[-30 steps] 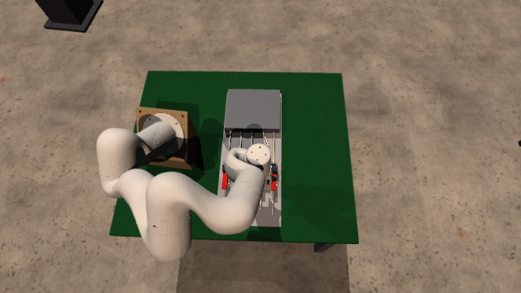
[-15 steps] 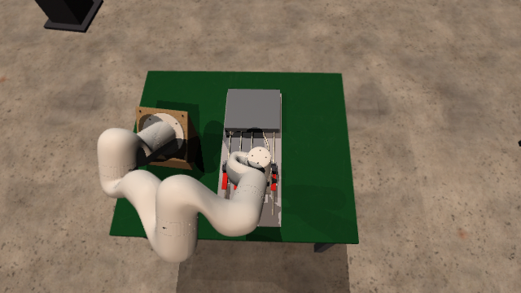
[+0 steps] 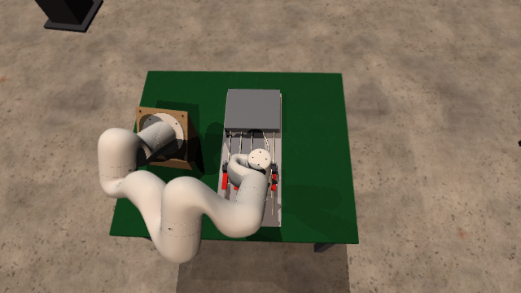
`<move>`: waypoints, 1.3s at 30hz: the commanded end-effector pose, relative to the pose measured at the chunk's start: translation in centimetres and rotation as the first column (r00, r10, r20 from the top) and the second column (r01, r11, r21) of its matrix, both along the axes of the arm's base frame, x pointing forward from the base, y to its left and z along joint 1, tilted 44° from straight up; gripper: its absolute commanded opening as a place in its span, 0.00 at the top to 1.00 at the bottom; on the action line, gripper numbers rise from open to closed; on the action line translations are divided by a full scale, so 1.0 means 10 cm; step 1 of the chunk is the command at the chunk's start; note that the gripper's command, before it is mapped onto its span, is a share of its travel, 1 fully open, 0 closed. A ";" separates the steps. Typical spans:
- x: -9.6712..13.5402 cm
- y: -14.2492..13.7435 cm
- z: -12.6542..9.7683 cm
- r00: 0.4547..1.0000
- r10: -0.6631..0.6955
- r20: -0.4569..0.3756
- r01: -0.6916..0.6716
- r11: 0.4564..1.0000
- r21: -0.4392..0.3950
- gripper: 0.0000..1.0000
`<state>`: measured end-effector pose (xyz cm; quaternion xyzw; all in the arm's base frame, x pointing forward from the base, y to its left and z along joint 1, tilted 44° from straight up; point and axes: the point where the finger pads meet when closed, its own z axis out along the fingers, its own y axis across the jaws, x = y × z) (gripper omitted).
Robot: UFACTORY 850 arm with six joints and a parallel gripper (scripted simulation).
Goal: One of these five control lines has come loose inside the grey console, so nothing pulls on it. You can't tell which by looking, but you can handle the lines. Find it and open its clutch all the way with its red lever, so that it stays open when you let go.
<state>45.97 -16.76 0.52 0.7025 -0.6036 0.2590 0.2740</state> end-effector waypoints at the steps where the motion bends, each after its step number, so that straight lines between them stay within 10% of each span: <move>1: 0.01 0.00 0.00 1.000 0.001 0.001 -0.001 1.000 0.000 0.48; 3: 0.01 0.00 0.00 1.000 0.001 0.001 -0.001 1.000 0.000 0.48; 4: 0.01 0.00 0.00 1.000 0.001 0.001 -0.001 1.000 0.000 1.00; 39: 0.00 0.05 0.03 1.000 0.001 0.001 -0.001 1.000 0.000 1.00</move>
